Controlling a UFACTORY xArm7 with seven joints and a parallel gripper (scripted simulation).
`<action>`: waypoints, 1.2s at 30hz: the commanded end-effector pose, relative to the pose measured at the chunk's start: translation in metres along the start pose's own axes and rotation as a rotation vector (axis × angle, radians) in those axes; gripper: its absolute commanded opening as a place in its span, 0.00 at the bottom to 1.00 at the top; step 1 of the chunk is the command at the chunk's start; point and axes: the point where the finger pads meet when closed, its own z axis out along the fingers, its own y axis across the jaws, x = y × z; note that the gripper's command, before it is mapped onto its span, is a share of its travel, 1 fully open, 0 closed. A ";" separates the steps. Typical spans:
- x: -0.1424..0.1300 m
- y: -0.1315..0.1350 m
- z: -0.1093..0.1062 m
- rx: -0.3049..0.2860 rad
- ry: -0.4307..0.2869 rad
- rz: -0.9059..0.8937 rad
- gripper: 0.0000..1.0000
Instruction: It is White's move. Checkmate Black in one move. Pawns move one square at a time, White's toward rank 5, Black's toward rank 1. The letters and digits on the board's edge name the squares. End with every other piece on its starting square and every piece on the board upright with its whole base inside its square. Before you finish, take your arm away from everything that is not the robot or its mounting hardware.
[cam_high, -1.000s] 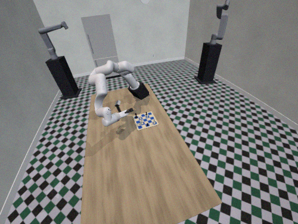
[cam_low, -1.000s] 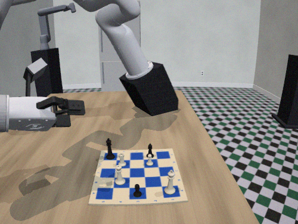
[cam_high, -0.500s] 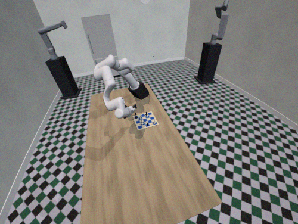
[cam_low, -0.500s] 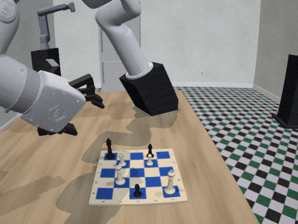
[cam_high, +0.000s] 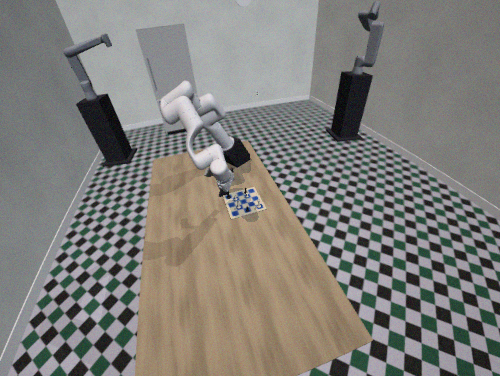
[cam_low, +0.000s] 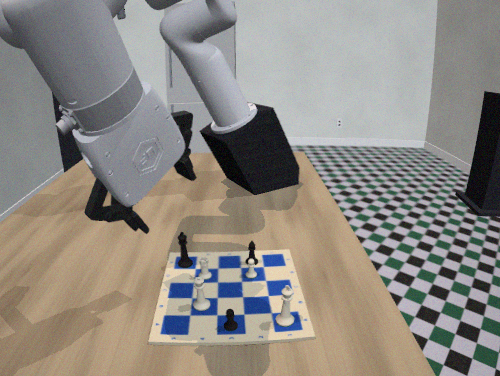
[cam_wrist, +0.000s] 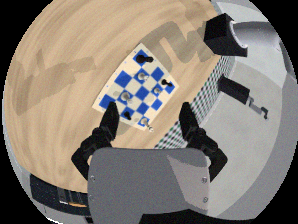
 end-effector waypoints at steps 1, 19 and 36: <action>-0.010 0.003 -0.002 0.159 -0.033 -0.129 1.00; -0.039 0.013 -0.004 0.551 -0.062 -0.515 1.00; -0.041 0.014 -0.004 0.574 -0.064 -0.540 1.00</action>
